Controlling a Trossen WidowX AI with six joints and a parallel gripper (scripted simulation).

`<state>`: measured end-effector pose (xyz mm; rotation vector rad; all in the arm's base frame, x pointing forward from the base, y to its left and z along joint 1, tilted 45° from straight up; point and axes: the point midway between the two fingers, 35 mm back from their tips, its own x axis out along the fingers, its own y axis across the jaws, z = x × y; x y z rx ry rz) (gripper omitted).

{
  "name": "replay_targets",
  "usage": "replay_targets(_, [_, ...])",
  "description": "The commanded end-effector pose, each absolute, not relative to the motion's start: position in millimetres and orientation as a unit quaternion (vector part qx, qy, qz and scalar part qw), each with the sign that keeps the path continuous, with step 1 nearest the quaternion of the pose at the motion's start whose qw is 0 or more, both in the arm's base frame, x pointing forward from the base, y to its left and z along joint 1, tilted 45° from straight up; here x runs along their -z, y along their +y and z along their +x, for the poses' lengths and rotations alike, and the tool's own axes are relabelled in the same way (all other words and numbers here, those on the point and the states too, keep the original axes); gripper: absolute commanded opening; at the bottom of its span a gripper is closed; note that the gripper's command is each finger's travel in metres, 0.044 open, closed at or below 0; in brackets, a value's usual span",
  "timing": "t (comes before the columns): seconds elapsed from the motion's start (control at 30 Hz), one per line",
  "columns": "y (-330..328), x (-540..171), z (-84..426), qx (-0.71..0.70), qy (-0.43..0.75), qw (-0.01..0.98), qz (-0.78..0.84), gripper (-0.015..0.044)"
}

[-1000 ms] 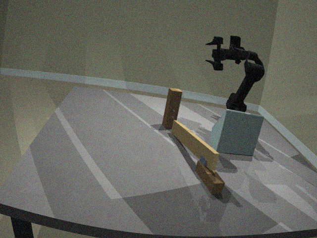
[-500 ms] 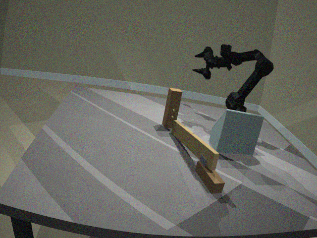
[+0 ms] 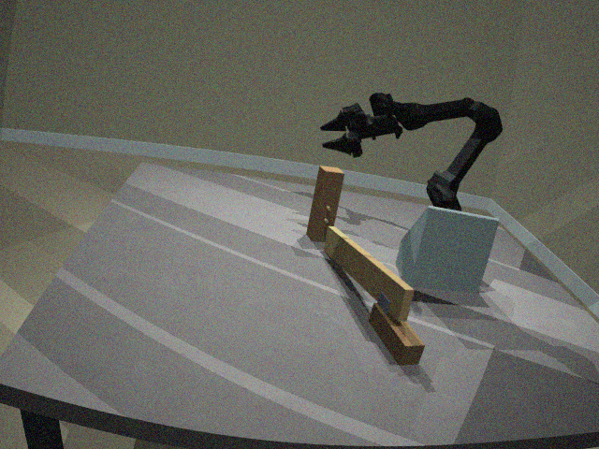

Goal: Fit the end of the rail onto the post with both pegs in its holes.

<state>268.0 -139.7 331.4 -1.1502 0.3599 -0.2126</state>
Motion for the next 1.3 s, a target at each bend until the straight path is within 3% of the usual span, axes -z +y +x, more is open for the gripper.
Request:
replay_targets(0.0, [-120.6,-296.5,305.5,0.043,0.2,0.845,-0.494,0.044])
replay_targets(0.3, [-57.0,-218.6,356.7,-0.067,0.284,0.852,-0.436,0.044])
replay_targets(0.53, [-15.5,-160.7,362.7,-0.134,0.364,0.804,-0.45,0.044])
replay_targets(0.8, [8.0,-75.8,327.7,-0.224,0.51,0.618,-0.555,0.044])
replay_targets(1.07, [-2.4,-23.0,259.5,-0.325,0.611,0.224,-0.686,0.044])
replay_targets(1.27, [-1.7,-22.1,262.4,-0.326,0.611,0.214,-0.689,0.044])
